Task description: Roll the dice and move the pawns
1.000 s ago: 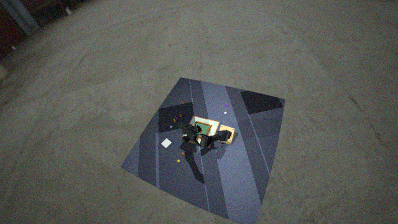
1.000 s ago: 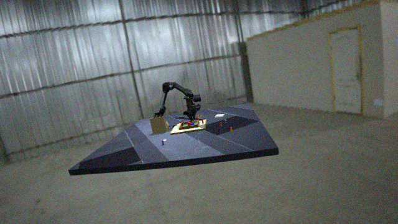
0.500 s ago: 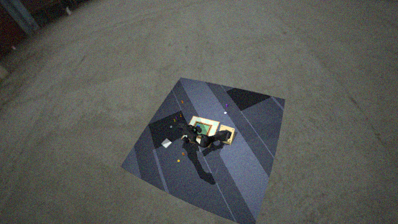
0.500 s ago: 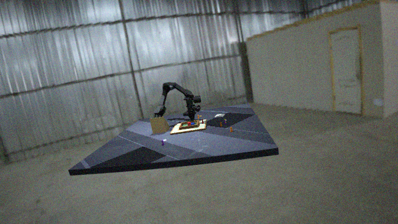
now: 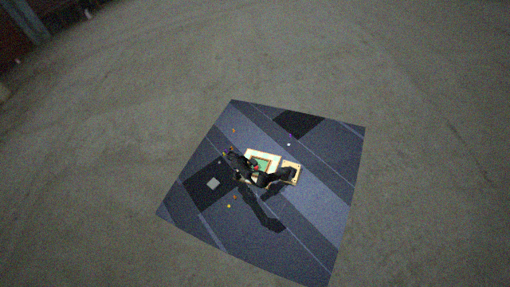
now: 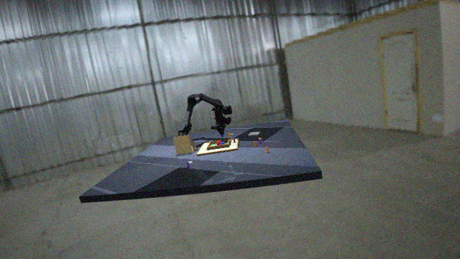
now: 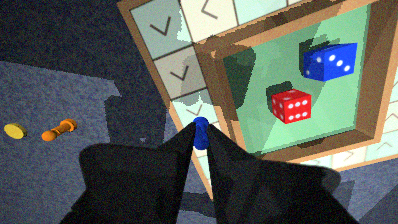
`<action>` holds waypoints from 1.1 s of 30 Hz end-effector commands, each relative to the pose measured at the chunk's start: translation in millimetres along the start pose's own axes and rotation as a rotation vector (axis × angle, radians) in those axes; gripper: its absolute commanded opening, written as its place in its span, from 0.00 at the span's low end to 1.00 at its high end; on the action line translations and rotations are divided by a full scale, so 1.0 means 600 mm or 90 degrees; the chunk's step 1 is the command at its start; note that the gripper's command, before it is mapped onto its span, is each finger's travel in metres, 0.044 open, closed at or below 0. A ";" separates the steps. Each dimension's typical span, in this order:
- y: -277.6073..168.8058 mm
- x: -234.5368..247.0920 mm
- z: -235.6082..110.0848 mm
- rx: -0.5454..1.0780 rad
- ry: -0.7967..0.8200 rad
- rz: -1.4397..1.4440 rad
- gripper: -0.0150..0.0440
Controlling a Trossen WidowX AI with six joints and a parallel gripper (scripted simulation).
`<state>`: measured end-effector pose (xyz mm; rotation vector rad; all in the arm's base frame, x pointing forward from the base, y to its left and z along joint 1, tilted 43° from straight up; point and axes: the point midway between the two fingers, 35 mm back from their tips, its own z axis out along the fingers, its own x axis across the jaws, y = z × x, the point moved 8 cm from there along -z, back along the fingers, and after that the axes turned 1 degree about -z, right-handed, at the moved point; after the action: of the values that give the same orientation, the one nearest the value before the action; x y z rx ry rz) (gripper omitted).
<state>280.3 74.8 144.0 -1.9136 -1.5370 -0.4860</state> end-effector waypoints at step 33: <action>-0.086 -0.023 -0.105 -0.001 0.000 -0.005 0.25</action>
<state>246.3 25.7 200.4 -1.9073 -1.5528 -0.5039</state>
